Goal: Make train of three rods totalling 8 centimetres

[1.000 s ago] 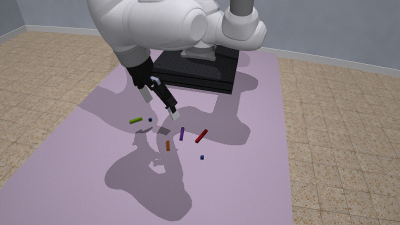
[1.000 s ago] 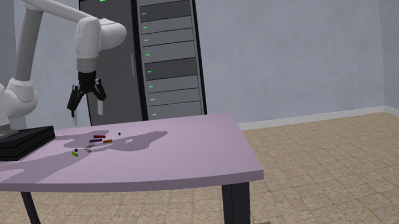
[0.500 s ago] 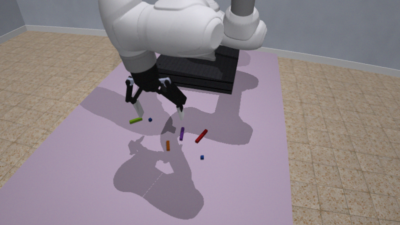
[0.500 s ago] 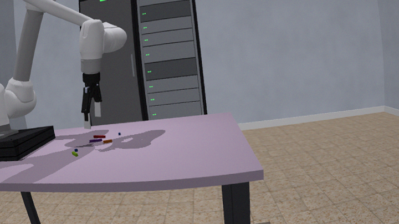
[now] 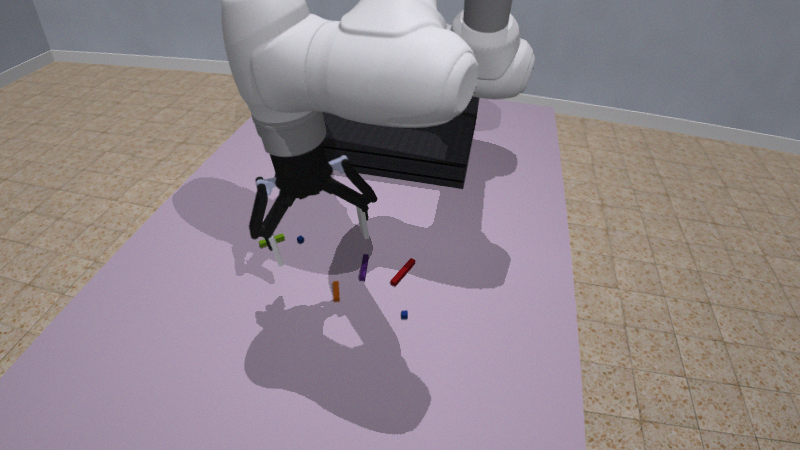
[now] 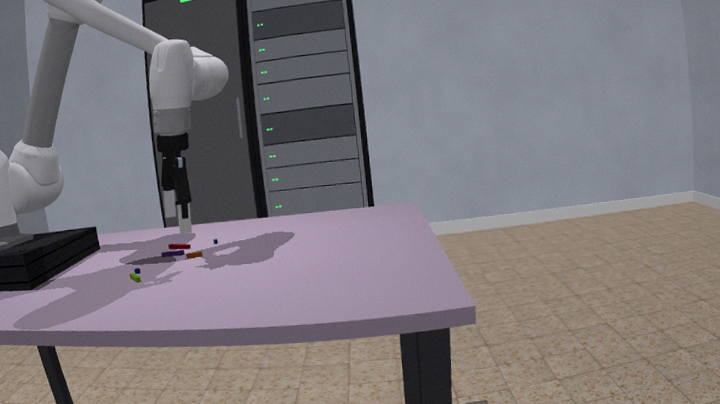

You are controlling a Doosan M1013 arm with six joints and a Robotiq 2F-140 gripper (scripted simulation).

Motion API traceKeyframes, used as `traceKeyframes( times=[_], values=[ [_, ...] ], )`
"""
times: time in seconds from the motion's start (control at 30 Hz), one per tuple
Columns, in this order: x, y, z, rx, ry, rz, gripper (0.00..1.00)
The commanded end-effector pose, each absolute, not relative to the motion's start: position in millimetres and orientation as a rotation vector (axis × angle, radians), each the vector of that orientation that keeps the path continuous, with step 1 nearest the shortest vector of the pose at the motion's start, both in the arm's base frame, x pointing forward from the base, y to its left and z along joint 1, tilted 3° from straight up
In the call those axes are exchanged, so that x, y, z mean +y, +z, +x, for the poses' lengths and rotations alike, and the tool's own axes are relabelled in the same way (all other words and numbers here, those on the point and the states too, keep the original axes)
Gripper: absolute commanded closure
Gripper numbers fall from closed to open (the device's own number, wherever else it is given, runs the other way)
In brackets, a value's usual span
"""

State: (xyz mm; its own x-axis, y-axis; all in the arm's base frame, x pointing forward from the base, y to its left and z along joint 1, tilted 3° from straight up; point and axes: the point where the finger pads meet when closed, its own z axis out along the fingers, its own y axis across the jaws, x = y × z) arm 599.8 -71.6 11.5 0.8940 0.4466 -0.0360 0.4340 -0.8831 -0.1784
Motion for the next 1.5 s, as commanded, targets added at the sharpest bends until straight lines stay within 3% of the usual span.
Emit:
traceKeyframes(
  times=[0.0,0.77,1.47],
  values=[
    [-69.9,8.4,606.2,-0.918,0.07,-2.839,0.0],
    [-57.3,-4.1,639.2,-2.002,-0.04,-2.353,0.0],
    [-56.5,-4.6,641.0,-2.053,-0.043,-2.317,0.0]
  ],
)
